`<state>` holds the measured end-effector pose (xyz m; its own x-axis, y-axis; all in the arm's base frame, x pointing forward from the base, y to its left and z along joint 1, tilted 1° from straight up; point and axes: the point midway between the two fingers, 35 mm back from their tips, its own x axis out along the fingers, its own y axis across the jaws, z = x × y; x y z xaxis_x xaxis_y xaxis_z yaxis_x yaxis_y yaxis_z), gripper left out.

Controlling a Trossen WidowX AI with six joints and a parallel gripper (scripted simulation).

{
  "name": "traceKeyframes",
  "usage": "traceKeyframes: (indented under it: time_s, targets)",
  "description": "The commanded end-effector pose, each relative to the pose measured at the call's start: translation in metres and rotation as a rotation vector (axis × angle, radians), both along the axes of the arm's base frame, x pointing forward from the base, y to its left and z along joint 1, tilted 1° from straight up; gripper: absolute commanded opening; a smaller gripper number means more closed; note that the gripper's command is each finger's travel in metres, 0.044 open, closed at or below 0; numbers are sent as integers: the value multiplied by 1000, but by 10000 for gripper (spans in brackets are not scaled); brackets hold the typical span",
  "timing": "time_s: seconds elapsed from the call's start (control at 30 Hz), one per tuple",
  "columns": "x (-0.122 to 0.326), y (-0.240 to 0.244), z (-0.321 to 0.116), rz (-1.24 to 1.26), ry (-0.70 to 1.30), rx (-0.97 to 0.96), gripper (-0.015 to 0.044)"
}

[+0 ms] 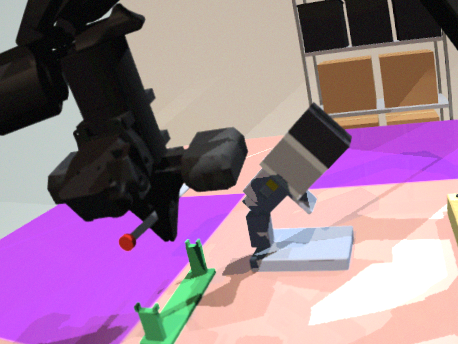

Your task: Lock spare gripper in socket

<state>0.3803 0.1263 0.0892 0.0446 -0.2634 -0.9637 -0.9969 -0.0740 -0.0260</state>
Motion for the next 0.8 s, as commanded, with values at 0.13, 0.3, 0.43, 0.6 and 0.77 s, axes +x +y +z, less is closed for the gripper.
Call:
traceKeyframes:
  time_s: [0.13, 0.3, 0.43, 0.6, 0.77]
  targets:
    - [-10, 2, 4, -5, 1, 2, 0]
    - [-26, 4, 10, -12, 2, 4, 0]
    - [-38, 5, 14, -18, 2, 6, 0]
    - [-53, 6, 19, -25, 3, 8, 0]
    - [-68, 6, 23, -29, 5, 9, 0]
